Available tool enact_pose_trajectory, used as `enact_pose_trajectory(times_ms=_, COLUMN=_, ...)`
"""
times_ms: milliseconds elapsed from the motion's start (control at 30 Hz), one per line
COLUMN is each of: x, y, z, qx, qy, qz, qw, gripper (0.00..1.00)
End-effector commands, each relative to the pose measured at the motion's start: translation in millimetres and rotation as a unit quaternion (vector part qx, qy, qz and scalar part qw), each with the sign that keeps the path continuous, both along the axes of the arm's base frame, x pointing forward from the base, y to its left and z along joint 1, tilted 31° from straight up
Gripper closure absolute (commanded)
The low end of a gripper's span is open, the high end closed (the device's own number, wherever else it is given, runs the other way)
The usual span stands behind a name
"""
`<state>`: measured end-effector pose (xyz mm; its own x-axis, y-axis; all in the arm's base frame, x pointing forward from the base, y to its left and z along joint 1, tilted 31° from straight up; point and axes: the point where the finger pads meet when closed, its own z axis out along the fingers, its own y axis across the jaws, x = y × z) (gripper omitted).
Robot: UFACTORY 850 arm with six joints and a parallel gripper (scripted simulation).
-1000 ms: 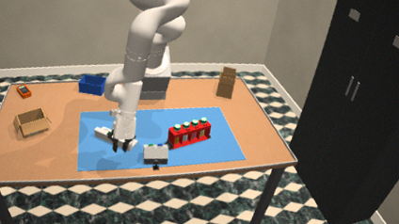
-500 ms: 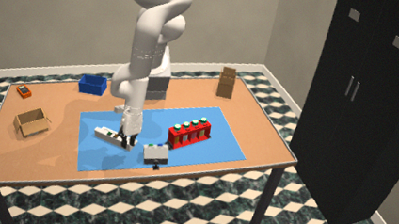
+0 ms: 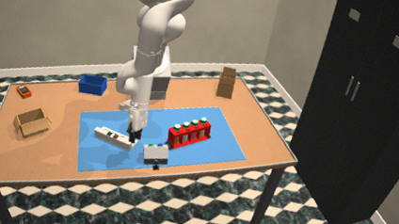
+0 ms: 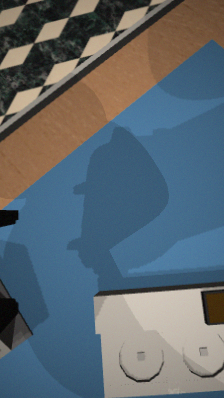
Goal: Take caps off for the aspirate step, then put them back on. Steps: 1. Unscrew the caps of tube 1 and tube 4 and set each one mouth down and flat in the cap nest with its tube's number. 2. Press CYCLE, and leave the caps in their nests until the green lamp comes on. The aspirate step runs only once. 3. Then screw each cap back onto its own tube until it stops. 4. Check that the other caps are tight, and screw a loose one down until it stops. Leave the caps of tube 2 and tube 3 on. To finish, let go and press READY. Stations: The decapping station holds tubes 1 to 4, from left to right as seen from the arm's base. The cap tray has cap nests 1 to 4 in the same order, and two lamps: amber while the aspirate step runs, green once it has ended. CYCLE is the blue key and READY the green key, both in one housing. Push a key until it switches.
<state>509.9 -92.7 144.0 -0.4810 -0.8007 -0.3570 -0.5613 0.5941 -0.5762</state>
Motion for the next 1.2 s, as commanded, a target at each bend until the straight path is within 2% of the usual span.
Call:
enact_pose_trajectory(times_ms=0, x=-6.3, y=6.6, z=-1.1, qx=-0.017, qy=0.006, qz=0.018, qw=1.0, gripper=0.54)
enact_pose_trajectory(times_ms=100, x=-17.2, y=16.5, z=-4.2, qx=-0.043, qy=0.019, qz=0.058, qw=0.997, gripper=0.54)
enact_pose_trajectory(times_ms=333, x=-30.9, y=28.4, z=-8.0, qx=-0.07, qy=0.03, qz=0.098, qw=0.992, gripper=0.54)
enact_pose_trajectory(times_ms=433, x=-42.4, y=37.6, z=-11.0, qx=-0.095, qy=0.042, qz=0.138, qw=0.985, gripper=0.54)
enact_pose_trajectory(times_ms=567, x=-43.8, y=38.6, z=-11.4, qx=-0.095, qy=0.042, qz=0.138, qw=0.985, gripper=0.54)
enact_pose_trajectory(times_ms=800, x=-69.0, y=56.7, z=-17.7, qx=-0.145, qy=0.062, qz=0.219, qw=0.963, gripper=0.54)
enact_pose_trajectory(times_ms=867, x=-70.3, y=57.6, z=-18.0, qx=-0.145, qy=0.062, qz=0.219, qw=0.963, gripper=0.54)
enact_pose_trajectory(times_ms=967, x=-82.8, y=65.6, z=-20.9, qx=-0.169, qy=0.071, qz=0.26, qw=0.948, gripper=0.54)
enact_pose_trajectory(times_ms=1133, x=-88.3, y=68.9, z=-22.2, qx=-0.176, qy=0.073, qz=0.273, qw=0.943, gripper=0.54)
enact_pose_trajectory(times_ms=1167, x=-92.5, y=71.3, z=-23.1, qx=-0.184, qy=0.076, qz=0.286, qw=0.937, gripper=0.54)
